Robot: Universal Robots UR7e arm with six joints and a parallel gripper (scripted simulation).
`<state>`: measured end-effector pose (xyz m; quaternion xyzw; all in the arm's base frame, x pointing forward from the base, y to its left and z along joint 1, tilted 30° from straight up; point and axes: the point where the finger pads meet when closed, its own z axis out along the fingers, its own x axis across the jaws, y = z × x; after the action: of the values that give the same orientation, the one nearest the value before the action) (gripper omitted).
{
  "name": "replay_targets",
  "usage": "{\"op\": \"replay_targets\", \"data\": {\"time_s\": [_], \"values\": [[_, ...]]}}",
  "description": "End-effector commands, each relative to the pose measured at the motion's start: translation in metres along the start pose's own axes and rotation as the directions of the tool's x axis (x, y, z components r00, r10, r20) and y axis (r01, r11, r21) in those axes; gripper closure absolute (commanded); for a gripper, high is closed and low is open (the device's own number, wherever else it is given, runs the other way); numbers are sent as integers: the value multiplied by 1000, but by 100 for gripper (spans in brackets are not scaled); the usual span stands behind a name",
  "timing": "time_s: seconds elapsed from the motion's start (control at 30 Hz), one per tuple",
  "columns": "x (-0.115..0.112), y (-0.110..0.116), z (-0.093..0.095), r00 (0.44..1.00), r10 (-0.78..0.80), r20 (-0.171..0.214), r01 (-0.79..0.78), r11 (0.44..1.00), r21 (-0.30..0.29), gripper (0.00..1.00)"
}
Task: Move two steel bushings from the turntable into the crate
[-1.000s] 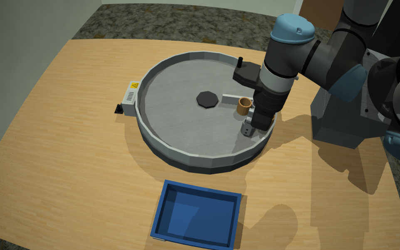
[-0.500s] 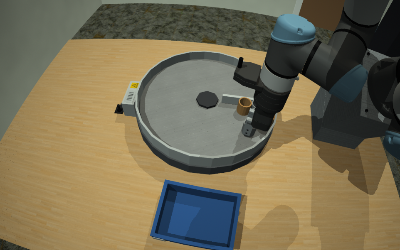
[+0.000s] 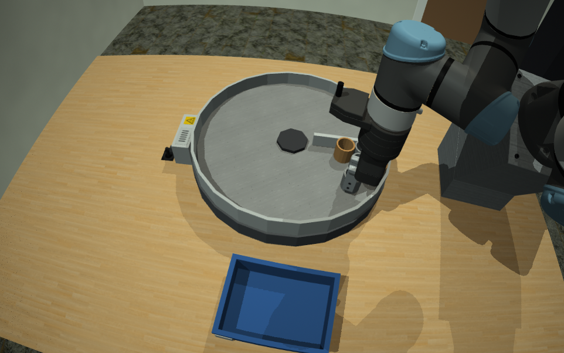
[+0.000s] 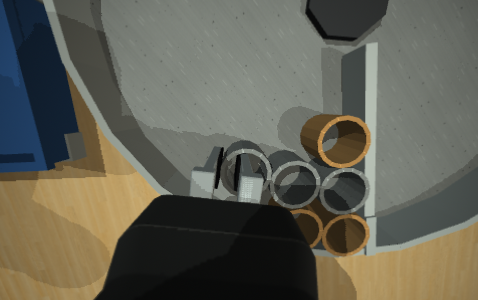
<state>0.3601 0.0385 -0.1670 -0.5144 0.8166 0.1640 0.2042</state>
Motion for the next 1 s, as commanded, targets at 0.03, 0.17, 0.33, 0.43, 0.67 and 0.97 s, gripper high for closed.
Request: {"op": "replay_targets", "data": {"time_s": [0.03, 0.17, 0.33, 0.43, 0.67, 0.97], "values": [[2, 0, 0, 1000, 1, -5, -1, 1000, 0, 100], [2, 0, 0, 1000, 1, -5, -1, 1000, 0, 100], [2, 0, 0, 1000, 1, -5, -1, 1000, 0, 100], [-2, 0, 0, 1000, -2, 3, 2, 1000, 2, 100], [-2, 0, 0, 1000, -2, 3, 2, 1000, 2, 100], [-2, -1, 0, 1000, -2, 4, 2, 1000, 2, 100]]}}
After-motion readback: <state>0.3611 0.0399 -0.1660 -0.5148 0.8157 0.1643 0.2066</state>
